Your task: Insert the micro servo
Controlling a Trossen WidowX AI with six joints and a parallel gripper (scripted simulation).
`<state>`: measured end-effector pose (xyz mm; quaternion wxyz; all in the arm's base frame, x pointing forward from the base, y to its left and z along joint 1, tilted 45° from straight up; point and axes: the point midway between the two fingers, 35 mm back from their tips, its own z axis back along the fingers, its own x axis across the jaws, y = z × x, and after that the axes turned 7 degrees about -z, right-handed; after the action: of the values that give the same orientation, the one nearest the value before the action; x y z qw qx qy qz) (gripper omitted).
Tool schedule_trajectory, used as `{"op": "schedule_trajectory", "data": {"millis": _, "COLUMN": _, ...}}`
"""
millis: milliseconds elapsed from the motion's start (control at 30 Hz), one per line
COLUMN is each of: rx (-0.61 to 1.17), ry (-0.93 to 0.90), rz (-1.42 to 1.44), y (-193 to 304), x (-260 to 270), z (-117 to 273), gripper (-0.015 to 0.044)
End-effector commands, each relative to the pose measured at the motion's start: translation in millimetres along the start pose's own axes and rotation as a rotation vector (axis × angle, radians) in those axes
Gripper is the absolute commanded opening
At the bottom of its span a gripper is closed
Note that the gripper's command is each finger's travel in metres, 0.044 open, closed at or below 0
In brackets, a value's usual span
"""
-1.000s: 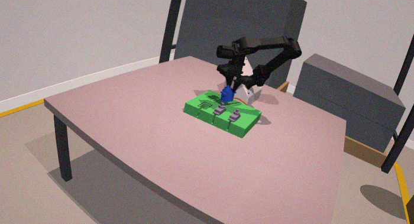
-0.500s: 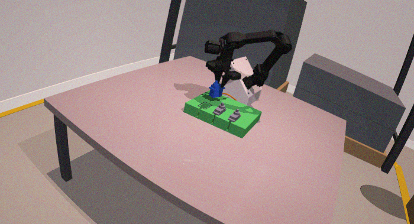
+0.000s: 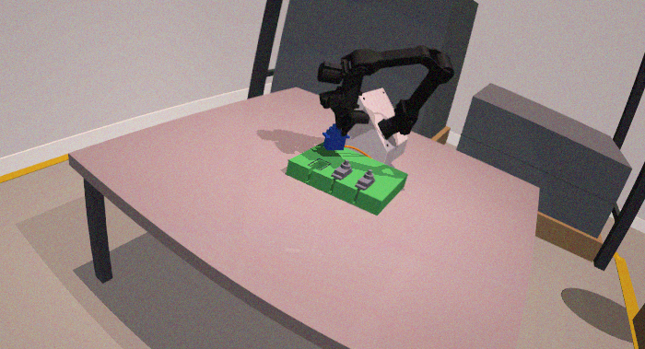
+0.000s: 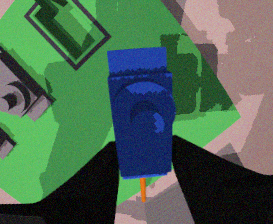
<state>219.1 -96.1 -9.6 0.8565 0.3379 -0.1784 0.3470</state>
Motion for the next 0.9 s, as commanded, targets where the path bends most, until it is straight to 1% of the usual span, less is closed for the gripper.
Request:
{"op": "schedule_trajectory", "data": {"millis": 0, "rx": -0.008, "ry": 0.006, "rz": -0.147, "y": -2.5, "x": -0.2, "z": 1.7, "gripper": 0.0000}}
{"op": "schedule_trajectory", "data": {"millis": 867, "rx": -0.010, "ry": 0.002, "rz": -1.047, "y": -2.5, "x": -0.2, "z": 1.7, "gripper": 0.0000}}
